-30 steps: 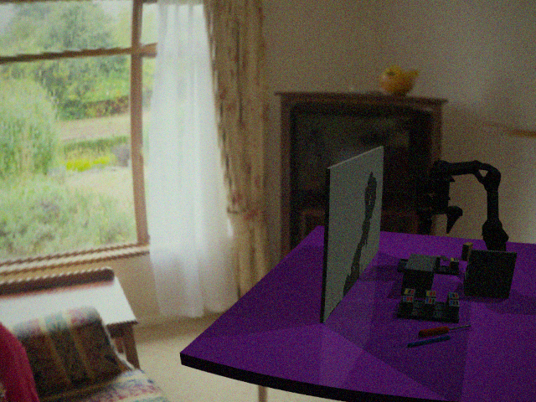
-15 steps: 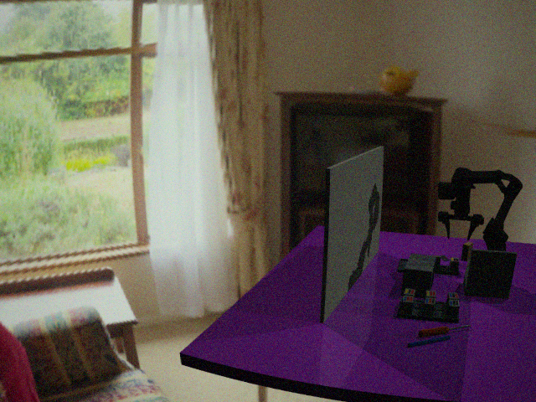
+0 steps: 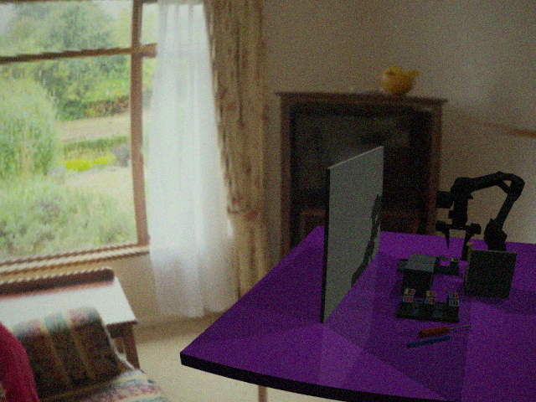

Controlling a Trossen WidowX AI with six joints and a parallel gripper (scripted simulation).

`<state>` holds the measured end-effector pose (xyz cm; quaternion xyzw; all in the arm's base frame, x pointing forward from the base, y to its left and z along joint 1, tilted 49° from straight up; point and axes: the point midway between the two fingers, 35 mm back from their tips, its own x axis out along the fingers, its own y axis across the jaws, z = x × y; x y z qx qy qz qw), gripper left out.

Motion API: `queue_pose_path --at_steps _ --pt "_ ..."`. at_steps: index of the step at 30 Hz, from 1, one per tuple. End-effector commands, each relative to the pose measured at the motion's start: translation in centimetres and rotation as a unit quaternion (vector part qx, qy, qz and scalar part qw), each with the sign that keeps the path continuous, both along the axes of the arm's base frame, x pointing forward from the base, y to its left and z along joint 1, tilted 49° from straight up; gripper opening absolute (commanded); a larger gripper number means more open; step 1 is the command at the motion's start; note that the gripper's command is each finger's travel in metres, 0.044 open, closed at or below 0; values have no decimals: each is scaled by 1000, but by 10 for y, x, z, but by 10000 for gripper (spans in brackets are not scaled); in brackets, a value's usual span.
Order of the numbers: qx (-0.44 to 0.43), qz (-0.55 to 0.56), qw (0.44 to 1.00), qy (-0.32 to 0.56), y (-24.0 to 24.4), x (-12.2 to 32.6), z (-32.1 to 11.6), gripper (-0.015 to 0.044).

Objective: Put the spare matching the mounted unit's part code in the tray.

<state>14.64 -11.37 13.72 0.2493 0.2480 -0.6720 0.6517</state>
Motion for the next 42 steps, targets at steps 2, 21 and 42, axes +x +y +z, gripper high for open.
queue_pose_path --at_steps 2,21,42 --pt "0 0 1000 4 -4 -1 -6 300" --pt "7 -1 1000 3 -26 1 -28 300" --pt "-1 0 1000 2 -54 -3 -48 300"
